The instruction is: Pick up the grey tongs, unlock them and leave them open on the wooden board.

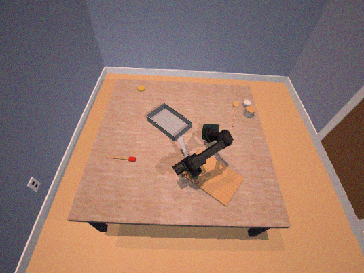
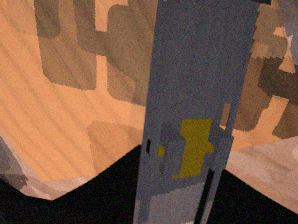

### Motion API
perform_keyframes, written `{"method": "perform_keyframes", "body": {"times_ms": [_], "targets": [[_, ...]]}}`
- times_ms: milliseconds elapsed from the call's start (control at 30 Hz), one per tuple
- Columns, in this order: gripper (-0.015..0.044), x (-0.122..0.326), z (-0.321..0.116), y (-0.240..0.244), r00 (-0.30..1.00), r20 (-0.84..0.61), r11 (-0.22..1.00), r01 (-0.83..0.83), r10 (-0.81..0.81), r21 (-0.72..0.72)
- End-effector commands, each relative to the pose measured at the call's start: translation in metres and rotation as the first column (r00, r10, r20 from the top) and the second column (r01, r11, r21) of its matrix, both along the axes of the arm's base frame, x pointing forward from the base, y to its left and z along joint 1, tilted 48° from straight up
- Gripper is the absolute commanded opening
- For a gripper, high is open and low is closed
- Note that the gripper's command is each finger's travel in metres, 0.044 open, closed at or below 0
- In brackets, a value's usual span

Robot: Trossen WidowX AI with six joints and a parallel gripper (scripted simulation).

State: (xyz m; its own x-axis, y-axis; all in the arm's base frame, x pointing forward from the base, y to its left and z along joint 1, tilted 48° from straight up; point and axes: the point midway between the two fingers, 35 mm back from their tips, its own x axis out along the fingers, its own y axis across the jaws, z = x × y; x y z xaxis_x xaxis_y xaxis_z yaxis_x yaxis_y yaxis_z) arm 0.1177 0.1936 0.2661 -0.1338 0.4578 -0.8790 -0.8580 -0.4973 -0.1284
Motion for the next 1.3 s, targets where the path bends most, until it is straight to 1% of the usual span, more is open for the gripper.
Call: {"method": "perform_keyframes", "body": {"times_ms": [0, 667, 1267], "targets": [[-0.0150, -0.011, 0.003, 0.002, 0.999, 0.030, 1.000, -0.018, 0.019, -0.020], [-0.0150, -0.062, 0.012, 0.008, 0.981, 0.145, 0.991, -0.116, 0.126, -0.071], [-0.0150, -0.100, 0.024, 0.003, 0.946, 0.259, 0.980, -0.188, 0.197, -0.058]]}}
